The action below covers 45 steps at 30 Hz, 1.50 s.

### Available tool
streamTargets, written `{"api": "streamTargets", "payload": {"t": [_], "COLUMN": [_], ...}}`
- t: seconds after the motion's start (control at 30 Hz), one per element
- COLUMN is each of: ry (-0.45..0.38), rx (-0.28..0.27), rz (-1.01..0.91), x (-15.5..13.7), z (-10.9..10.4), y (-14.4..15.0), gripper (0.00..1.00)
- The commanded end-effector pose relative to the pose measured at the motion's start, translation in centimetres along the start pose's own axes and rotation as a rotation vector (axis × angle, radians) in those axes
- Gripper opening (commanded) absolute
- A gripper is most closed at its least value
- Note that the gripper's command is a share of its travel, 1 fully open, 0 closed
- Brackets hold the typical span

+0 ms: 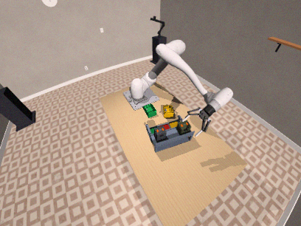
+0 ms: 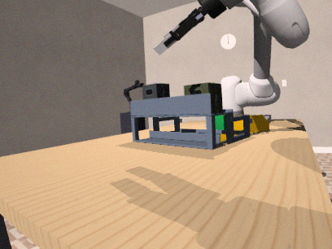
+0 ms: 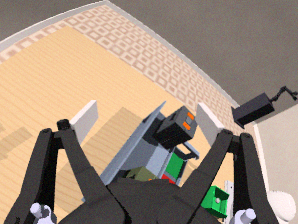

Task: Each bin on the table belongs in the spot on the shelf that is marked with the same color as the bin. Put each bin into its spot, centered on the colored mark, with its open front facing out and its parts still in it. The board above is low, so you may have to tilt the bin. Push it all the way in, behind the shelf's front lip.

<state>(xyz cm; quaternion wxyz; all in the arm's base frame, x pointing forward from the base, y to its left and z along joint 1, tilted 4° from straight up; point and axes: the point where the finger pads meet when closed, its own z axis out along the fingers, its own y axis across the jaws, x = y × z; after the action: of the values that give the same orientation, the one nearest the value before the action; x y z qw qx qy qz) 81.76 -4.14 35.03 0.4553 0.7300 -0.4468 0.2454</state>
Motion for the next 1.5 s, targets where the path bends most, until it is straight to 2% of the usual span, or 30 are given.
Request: {"api": "streamTargets", "payload": {"t": [0.0, 0.67, 1.03, 1.1, 1.13, 1.47], "ry": [0.000, -0.015, -0.230, -0.230, -0.277, -0.462], "rx": [0.000, -0.008, -0.127, -0.127, -0.151, -0.250], "rz": [0.000, 0.025, 0.383, 0.383, 0.461, 0.768], "x": [0.0, -0.3, -5.1, -5.1, -6.1, -10.3], "z": [0.0, 0.1, 0.7, 0.7, 0.9, 1.5], "y": [0.0, 0.4, 5.7, 5.7, 6.8, 11.2], "gripper": [1.00, 1.00, 1.00, 1.00, 1.00, 1.00]}}
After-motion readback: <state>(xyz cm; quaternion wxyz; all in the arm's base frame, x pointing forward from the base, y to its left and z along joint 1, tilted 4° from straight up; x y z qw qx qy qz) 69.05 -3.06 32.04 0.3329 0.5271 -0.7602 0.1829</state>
